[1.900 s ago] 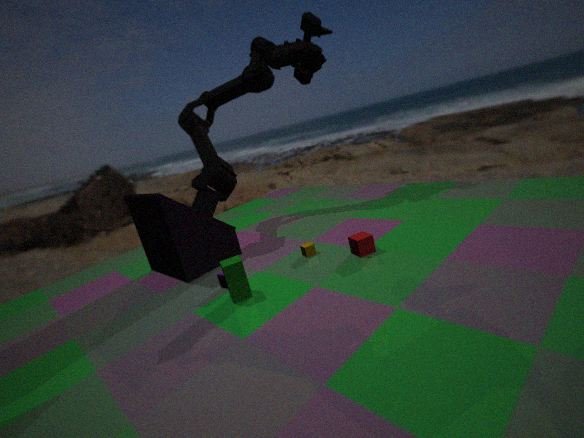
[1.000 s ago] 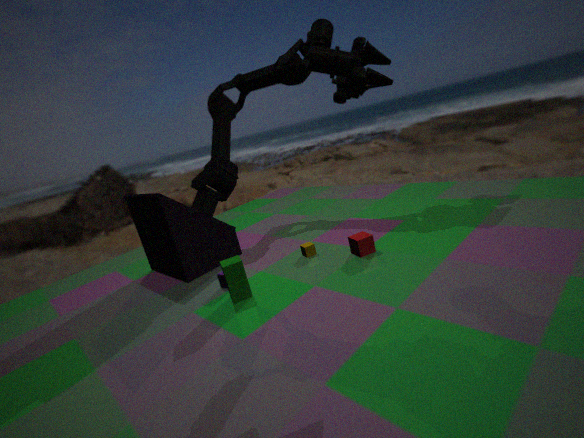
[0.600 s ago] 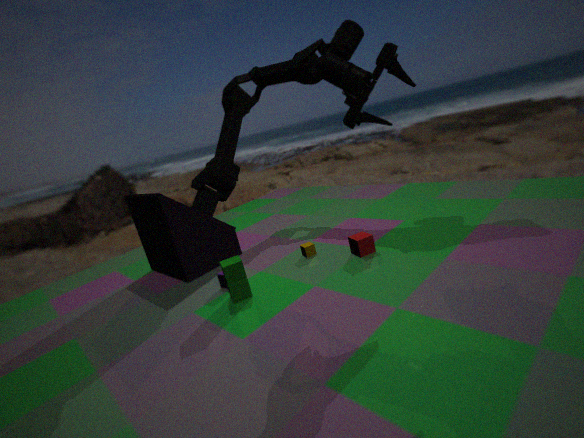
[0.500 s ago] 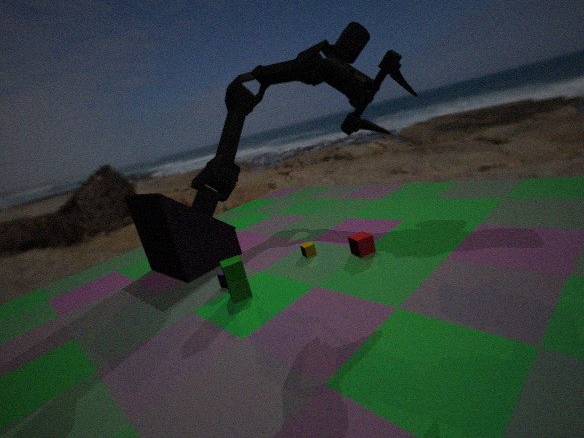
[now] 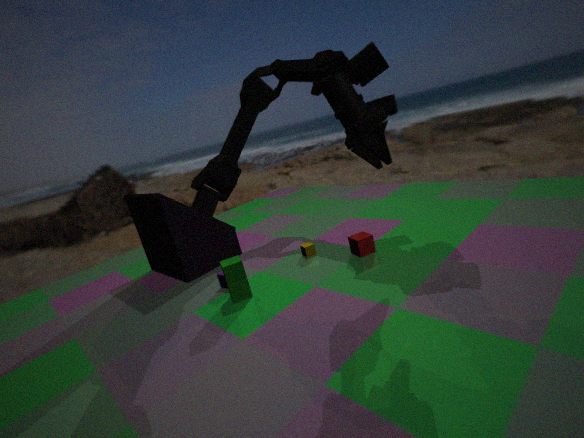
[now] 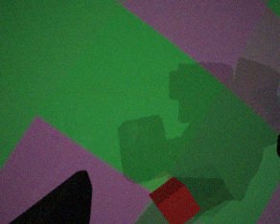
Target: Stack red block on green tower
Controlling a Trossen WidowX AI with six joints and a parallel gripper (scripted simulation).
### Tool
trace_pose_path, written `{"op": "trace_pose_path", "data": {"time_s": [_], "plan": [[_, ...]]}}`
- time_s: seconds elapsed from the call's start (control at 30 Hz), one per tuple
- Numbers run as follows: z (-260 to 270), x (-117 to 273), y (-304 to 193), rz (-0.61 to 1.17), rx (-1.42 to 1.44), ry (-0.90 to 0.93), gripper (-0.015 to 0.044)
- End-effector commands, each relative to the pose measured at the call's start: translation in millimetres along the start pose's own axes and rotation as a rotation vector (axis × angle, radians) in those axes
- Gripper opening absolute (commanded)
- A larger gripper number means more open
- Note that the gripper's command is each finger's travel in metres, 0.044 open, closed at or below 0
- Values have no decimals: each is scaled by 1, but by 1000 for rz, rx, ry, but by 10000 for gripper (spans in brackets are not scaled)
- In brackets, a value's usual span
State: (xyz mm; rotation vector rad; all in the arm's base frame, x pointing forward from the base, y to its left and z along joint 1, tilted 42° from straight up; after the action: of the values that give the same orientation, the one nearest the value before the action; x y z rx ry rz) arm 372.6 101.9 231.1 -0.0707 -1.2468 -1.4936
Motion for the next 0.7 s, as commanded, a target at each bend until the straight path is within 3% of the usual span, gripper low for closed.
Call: {"op": "trace_pose_path", "data": {"time_s": [0.0, 0.37, 0.67], "plan": [[-15, -12, -16, 100, -295, 11, 440], [-47, -35, -64, 397, -1130, -64, 440], [-50, -38, -65, 416, -1180, -72, 440]]}}
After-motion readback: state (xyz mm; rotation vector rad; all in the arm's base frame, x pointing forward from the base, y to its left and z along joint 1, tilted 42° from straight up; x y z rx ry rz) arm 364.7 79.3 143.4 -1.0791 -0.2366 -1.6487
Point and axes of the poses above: the point midway between the two fingers, 35 mm back from their tips, its own x axis back along the fingers, its own z axis across the jaws, y = z × x, the point moved 4 cm from there along x, back along the fingers, and after that the axes turned 13 degrees about -x, right-handed, at the moved point
